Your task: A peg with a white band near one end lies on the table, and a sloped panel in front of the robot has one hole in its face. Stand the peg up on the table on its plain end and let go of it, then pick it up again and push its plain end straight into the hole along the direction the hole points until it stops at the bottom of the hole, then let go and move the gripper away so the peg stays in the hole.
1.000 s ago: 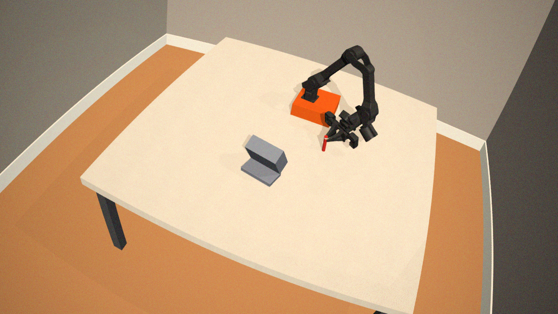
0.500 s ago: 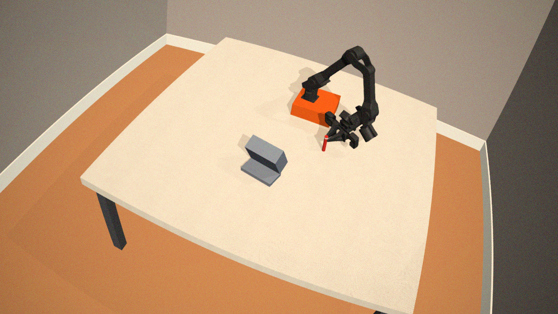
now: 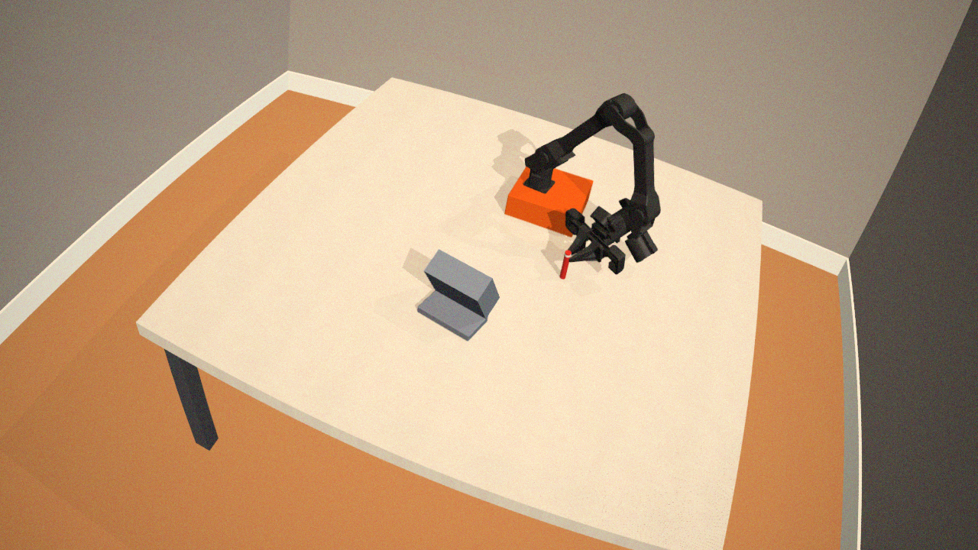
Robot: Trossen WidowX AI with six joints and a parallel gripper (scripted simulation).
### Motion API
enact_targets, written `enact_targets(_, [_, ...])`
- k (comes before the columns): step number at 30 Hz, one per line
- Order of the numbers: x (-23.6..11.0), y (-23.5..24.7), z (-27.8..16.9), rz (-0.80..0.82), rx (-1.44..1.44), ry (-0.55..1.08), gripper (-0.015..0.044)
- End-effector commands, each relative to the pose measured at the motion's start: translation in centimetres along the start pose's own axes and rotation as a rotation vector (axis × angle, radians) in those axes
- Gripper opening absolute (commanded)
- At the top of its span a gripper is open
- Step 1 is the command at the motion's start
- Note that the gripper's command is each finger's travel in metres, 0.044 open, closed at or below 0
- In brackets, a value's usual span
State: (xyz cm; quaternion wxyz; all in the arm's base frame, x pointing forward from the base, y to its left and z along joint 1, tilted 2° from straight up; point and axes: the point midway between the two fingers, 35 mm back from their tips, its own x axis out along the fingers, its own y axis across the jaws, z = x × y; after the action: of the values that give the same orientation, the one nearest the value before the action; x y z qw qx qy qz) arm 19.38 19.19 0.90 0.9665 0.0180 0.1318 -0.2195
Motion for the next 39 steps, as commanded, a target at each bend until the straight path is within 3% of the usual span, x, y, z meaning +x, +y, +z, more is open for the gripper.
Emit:
enact_targets(1, [-0.06, -0.03, -0.18, 0.000, 0.000, 0.001, 0.0051])
enact_targets(39, [-0.26, -0.04, -0.28, 0.014, -0.009, -0.022, 0.0051])
